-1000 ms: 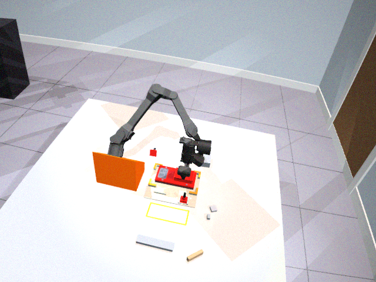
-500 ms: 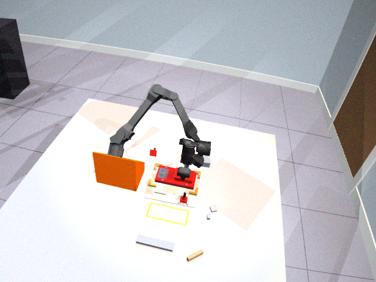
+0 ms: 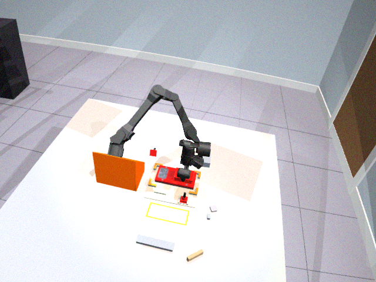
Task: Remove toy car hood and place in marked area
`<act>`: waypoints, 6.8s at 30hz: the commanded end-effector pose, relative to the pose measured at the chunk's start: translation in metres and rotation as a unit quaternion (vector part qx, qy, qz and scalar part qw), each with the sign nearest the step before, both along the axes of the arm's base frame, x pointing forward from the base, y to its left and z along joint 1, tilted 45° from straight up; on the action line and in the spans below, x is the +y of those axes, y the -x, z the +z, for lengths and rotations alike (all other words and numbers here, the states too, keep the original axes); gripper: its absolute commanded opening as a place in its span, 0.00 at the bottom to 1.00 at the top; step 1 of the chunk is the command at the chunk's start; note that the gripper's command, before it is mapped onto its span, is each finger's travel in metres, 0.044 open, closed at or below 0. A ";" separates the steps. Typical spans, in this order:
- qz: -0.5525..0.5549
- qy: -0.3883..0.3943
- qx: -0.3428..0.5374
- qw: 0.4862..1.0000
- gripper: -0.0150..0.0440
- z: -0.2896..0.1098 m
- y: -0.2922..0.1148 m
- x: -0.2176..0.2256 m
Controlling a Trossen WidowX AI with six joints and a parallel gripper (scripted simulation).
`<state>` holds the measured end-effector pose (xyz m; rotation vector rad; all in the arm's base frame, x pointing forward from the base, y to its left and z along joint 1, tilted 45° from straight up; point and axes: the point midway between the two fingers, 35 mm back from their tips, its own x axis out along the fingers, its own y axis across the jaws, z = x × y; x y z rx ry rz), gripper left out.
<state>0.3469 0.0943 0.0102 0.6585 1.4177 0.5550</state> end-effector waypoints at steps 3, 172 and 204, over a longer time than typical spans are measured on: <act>-0.001 0.000 0.003 1.000 1.00 -0.004 0.000 0.002; -0.001 0.009 0.001 1.000 0.25 -0.125 0.046 -0.194; -0.002 0.009 0.001 1.000 0.25 -0.140 0.044 -0.180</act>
